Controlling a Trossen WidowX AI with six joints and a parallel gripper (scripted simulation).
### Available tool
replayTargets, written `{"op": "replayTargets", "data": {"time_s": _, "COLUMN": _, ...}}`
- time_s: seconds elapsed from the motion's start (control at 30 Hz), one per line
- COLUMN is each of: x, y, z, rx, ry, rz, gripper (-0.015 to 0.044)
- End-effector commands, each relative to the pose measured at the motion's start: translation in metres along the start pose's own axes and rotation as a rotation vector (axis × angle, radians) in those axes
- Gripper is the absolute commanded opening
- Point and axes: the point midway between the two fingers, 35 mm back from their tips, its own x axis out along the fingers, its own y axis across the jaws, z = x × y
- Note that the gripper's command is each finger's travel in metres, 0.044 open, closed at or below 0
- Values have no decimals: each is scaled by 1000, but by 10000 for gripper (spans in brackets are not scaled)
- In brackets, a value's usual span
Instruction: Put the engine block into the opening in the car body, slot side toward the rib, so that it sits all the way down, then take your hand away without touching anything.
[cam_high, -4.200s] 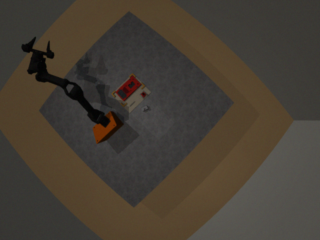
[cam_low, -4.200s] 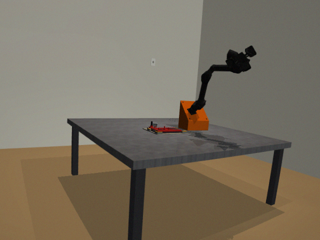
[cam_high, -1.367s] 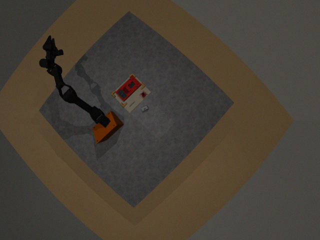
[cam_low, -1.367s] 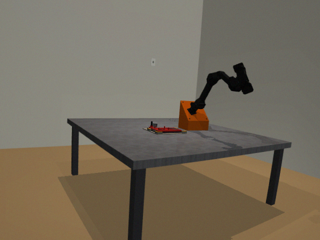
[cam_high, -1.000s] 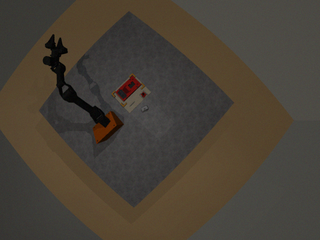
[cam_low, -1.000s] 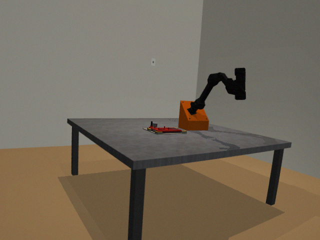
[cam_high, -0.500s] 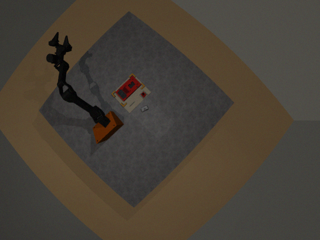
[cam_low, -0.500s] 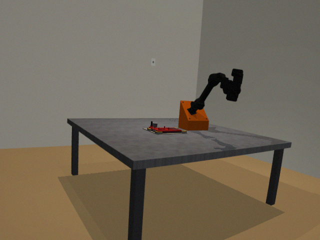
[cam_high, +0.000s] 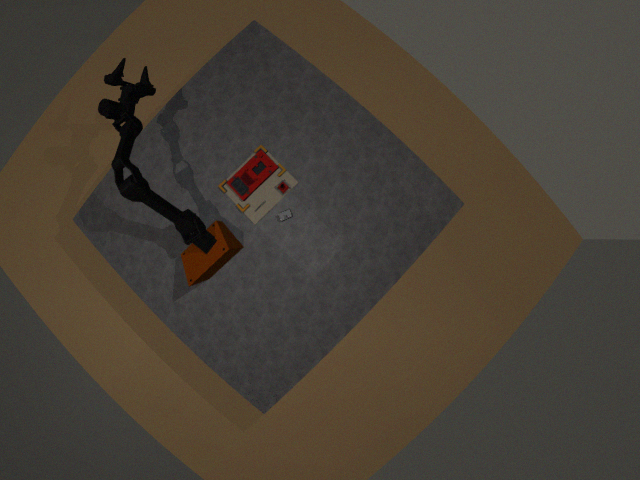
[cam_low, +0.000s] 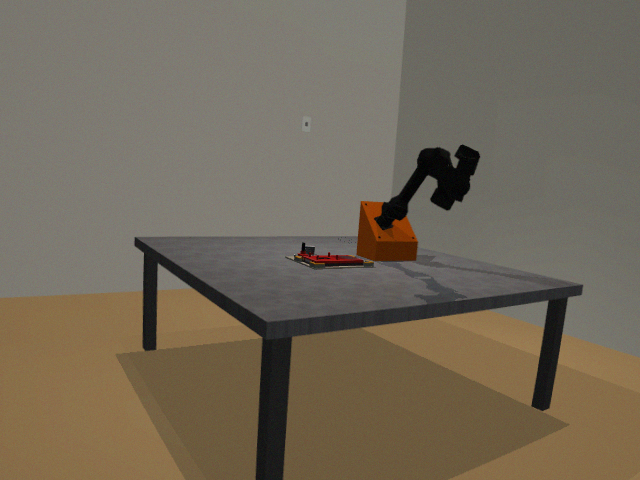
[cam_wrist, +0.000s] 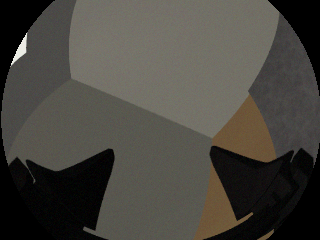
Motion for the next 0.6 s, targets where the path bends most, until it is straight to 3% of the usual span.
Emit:
{"op": "replayTargets", "data": {"time_s": 0.0, "x": 5, "y": -19, "z": 3, "rx": -114, "ry": 8, "rz": -33, "gripper": 440}}
{"op": "replayTargets", "data": {"time_s": 0.57, "x": 28, "y": -84, "z": 43, "rx": -452, "ry": -16, "rz": -144, "gripper": 440}}
